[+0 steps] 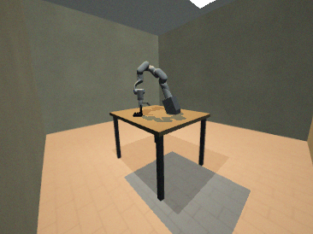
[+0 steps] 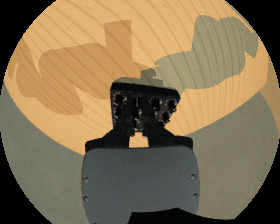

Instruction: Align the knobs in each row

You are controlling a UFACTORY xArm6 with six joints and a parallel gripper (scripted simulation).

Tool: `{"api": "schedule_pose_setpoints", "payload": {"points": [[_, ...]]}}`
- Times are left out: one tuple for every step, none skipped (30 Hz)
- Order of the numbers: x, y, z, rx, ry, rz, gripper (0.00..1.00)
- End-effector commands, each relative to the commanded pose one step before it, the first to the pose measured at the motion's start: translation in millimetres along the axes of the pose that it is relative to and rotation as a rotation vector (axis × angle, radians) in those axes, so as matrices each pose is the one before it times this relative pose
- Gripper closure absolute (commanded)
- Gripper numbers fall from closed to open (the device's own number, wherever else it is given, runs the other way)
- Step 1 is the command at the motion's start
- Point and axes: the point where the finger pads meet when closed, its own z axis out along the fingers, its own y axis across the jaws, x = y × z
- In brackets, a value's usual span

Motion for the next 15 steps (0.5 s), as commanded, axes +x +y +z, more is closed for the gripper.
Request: {"api": "schedule_pose_setpoints", "payload": {"points": [[-1.11, 0.27, -0.67, -0.00091, 0.0014, -0.07758, 0.92], [0.0, 0.0, 0.0, 0.0, 0.0, -0.0203, 0.92], [0.0, 0.0, 0.0, 0.0, 0.0, -0.02089, 0.92], [0.0, 0.0, 0.0, 0.0, 0.0, -0.02145, 0.92], [0.0, 0.0, 0.0, 0.0, 0.0, -0.02199, 0.92], [0.0, 0.0, 0.0, 0.0, 0.0, -0.02251, 0.92], [0.0, 0.0, 0.0, 0.0, 0.0, -0.02301, 0.92], [0.0, 0.0, 0.0, 0.0, 0.0, -0.02348, 0.92], [0.0, 0.0, 0.0, 0.0, 0.0, -0.02392, 0.92], [0.0, 0.0, 0.0, 0.0, 0.0, 0.0, 0.92], [0.0, 0.0, 0.0, 0.0, 0.0, 0.0, 0.92], [0.0, 0.0, 0.0, 0.0, 0.0, -0.02434, 0.92], [0.0, 0.0, 0.0, 0.0, 0.0, -0.02473, 0.92], [0.0, 0.0, 0.0, 0.0, 0.0, -0.02509, 0.92], [0.0, 0.0, 0.0, 0.0, 0.0, -0.02542, 0.92]]}}
